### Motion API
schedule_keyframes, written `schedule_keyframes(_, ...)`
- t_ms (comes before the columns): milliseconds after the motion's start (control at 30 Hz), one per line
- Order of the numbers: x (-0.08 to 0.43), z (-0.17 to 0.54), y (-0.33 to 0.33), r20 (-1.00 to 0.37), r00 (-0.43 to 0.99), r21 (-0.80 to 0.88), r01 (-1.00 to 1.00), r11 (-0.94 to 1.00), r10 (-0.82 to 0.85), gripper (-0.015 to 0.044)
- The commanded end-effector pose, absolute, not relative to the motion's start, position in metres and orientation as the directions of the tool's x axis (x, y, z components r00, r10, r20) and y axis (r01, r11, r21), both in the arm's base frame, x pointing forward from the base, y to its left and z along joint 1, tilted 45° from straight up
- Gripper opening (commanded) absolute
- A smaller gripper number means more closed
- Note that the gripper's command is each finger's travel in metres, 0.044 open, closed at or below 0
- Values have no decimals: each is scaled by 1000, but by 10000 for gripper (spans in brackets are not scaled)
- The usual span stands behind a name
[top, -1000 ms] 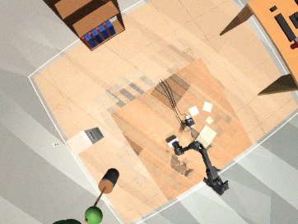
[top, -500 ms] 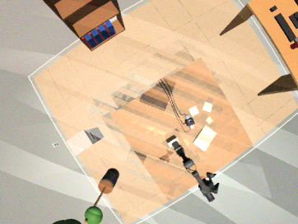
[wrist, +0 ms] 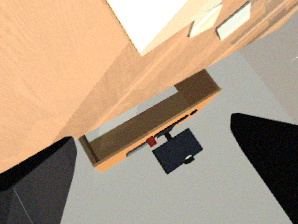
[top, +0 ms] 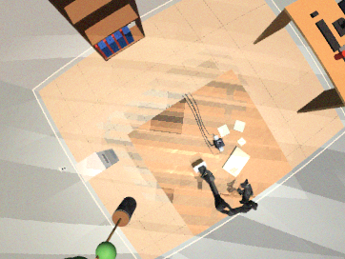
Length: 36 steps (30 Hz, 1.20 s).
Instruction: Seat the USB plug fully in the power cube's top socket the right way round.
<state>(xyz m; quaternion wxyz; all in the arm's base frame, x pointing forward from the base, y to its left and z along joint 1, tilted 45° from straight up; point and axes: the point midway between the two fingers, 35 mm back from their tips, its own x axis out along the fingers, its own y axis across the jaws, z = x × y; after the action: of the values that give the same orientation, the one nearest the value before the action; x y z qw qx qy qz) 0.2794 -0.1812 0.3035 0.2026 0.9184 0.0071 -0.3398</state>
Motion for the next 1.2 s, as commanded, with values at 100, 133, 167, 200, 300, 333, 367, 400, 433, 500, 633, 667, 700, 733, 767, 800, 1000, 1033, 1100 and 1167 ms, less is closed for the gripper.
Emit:
schedule_keyframes(100, 334, 210, -123, -845, 534, 247, 399, -883, 5, 440)
schedule_keyframes(133, 340, 197, -113, -872, 489, 230, 433, -871, 13, 440)
schedule_keyframes(167, 344, 184, -102, -895, 446, 214, 465, -859, 18, 440)
schedule_keyframes(200, 347, 171, -92, -915, 402, 200, 496, -845, 19, 440)
schedule_keyframes(300, 353, 134, -59, -965, 262, 163, 586, -794, -5, 440)
schedule_keyframes(333, 354, 121, -47, -976, 215, 153, 616, -773, -22, 440)
schedule_keyframes(367, 353, 109, -36, -984, 170, 144, 646, -750, -43, 440)
schedule_keyframes(400, 352, 97, -24, -990, 129, 136, 683, -718, -65, 440)
schedule_keyframes(433, 350, 85, -12, -992, 89, 128, 719, -683, -92, 440)
schedule_keyframes(500, 345, 63, 11, -987, 19, 111, 789, -604, -157, 440)
schedule_keyframes(633, 326, 26, 49, -941, -71, 93, 886, -455, -331, 440)
schedule_keyframes(667, 320, 17, 58, -920, -81, 91, 907, -410, -384, 440)
schedule_keyframes(700, 314, 9, 66, -895, -85, 89, 928, -363, -437, 440)
schedule_keyframes(733, 308, 1, 75, -868, -81, 88, 946, -312, -490, 440)
schedule_keyframes(767, 302, -6, 83, -838, -70, 87, 962, -259, -541, 440)
schedule_keyframes(800, 296, -13, 91, -805, -52, 85, 976, -202, -591, 440)
schedule_keyframes(1000, 283, -29, 110, -714, 21, 80, 996, -51, -700, 440)
schedule_keyframes(1033, 283, -29, 110, -714, 21, 80, 996, -51, -700, 440)
schedule_keyframes(1100, 283, -29, 110, -714, 21, 80, 996, -51, -700, 440)
schedule_keyframes(1167, 283, -29, 111, -714, 21, 80, 996, -51, -700, 440)
